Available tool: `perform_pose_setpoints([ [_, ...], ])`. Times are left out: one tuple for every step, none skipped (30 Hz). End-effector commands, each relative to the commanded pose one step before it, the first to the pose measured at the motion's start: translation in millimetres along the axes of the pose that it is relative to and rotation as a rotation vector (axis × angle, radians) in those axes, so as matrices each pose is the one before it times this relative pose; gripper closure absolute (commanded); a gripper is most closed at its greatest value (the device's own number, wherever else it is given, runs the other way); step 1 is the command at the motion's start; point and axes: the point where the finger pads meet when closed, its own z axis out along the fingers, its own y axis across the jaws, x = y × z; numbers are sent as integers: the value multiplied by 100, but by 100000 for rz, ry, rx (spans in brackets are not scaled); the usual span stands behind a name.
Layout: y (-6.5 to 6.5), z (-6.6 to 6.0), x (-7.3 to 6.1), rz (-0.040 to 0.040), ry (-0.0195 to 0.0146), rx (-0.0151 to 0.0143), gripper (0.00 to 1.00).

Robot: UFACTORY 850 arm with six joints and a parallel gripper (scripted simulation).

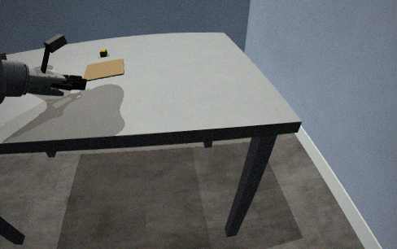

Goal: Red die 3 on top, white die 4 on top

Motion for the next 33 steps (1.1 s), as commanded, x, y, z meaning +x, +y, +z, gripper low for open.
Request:
perform_pose_setpoints([
  [78,-17,63,-150,63,-70,79],
  [0,6,-11,0,0,0,79],
  [0,0,0,0,0,0,79],
  [0,0,0,0,0,0,79],
  [0,9,-16,0,0,0,79],
  [0,12,-23,0,0,0,79],
  [0,15,-29,0,0,0,79],
  [0,19,-36,0,0,0,79],
  [0,22,-42,0,0,0,79],
  [0,25,-48,0,0,0,79],
  [0,28,-53,0,0,0,79],
  [0,31,-58,0,0,0,79],
  [0,33,-61,0,0,0,79],
  [0,34,-64,0,0,0,79],
  [0,35,-66,0,0,0,79],
  [0,35,-66,0,0,0,79],
  [0,35,-66,0,0,0,79],
  [0,34,-64,0,0,0,79],
  [0,33,-61,0,0,0,79],
  [0,0,0,0,0,0,79],
  [0,0,0,0,0,0,79],
  [0,31,-58,0,0,0,79],
  [0,28,-53,0,0,0,79],
  [0,25,-48,0,0,0,79],
  [0,22,-42,0,0,0,79],
  [0,19,-36,0,0,0,79],
  [0,15,-29,0,0,0,79],
  [0,12,-23,0,0,0,79],
  [0,9,-16,0,0,0,79],
  [0,6,-11,0,0,0,79],
  [0,3,-6,0,0,0,79],
  [0,1,-2,0,0,0,79],
  [0,0,0,0,0,0,79],
])
